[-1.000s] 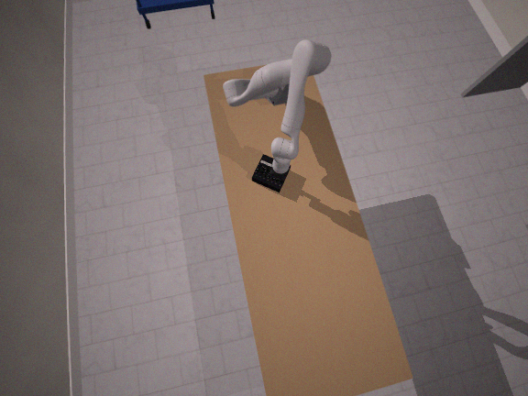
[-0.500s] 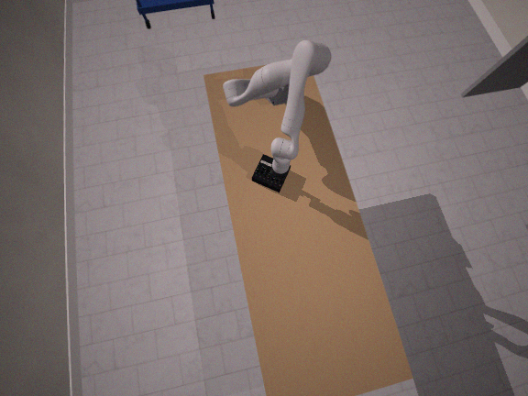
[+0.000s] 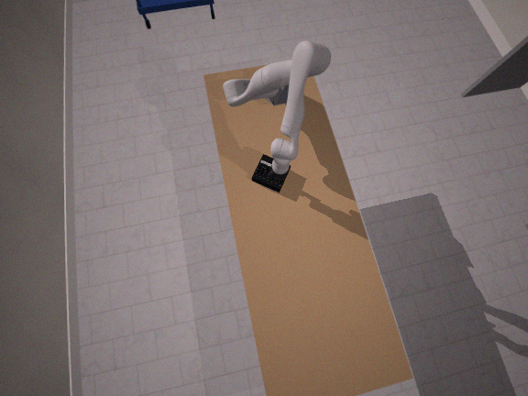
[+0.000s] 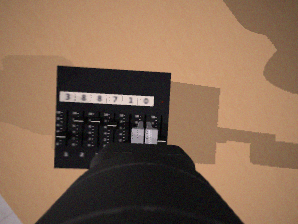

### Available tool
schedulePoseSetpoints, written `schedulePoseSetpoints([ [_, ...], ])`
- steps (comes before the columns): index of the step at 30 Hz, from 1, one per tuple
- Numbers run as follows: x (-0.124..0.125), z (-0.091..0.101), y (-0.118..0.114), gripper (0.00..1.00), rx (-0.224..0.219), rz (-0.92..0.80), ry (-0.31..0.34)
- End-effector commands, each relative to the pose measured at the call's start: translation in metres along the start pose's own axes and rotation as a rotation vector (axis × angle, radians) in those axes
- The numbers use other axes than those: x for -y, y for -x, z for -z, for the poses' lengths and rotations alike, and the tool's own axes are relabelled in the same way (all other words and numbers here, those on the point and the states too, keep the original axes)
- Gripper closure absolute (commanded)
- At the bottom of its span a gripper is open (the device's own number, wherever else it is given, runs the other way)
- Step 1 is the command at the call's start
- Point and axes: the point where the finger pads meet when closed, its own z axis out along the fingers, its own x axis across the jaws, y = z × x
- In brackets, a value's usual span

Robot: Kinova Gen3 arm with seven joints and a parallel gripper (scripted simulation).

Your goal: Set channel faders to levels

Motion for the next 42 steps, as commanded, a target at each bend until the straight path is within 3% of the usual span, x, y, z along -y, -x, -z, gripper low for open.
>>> schedulePoseSetpoints([
  [1,-0.0018,0.0002,-0.0004,1.00,-0.001,-0.001,0.000],
  [42,-0.0117,0.0002,-0.0004,1.00,-0.001,-0.001,0.000],
])
